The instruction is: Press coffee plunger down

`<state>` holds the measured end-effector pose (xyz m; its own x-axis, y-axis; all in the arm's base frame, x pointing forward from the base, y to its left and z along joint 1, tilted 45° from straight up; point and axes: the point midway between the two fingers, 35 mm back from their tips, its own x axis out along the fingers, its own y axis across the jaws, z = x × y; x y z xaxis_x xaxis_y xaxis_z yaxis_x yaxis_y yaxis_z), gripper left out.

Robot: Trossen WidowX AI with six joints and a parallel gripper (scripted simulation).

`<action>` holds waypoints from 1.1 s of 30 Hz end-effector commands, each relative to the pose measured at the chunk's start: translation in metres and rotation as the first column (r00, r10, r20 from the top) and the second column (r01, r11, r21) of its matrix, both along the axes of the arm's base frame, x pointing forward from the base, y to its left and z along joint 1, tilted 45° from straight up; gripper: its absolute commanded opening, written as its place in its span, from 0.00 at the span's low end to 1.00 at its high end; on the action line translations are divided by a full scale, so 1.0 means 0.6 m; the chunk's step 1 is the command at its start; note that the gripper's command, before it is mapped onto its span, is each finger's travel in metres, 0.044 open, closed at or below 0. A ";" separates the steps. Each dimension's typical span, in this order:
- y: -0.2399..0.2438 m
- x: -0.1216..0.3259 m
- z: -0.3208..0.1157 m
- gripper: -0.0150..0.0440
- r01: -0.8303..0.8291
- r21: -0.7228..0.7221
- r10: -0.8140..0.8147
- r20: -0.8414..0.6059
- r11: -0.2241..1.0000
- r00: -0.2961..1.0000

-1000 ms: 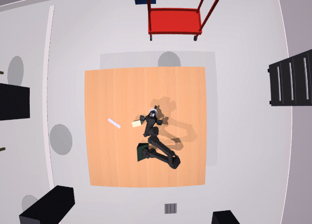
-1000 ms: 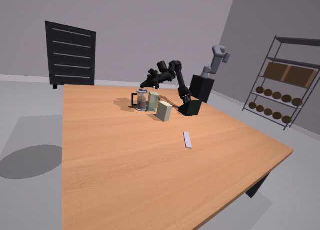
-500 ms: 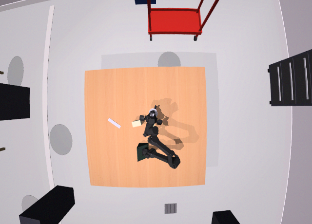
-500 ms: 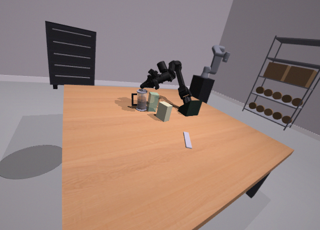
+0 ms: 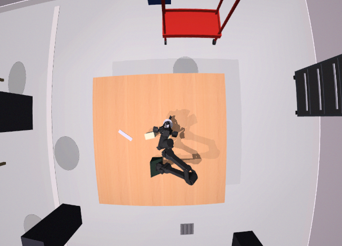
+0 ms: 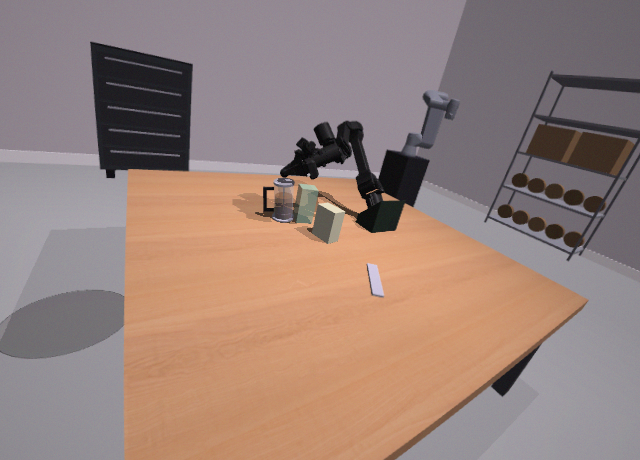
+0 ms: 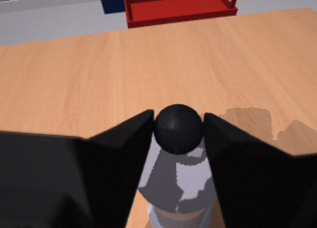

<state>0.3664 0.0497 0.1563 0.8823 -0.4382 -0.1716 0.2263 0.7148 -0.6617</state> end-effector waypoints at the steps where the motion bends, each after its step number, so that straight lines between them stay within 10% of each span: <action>1: 0.000 0.000 -0.001 0.55 0.000 -0.001 0.000 -0.002 1.000 1.000; 11: 0.000 0.000 -0.001 1.00 0.000 -0.001 0.000 -0.002 1.000 1.000; 33: 0.081 -0.050 0.094 1.00 0.012 -0.005 -0.012 -0.017 1.000 1.000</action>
<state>0.3370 0.0981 0.2108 0.8753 -0.4457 -0.1879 0.2163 0.7081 -0.6721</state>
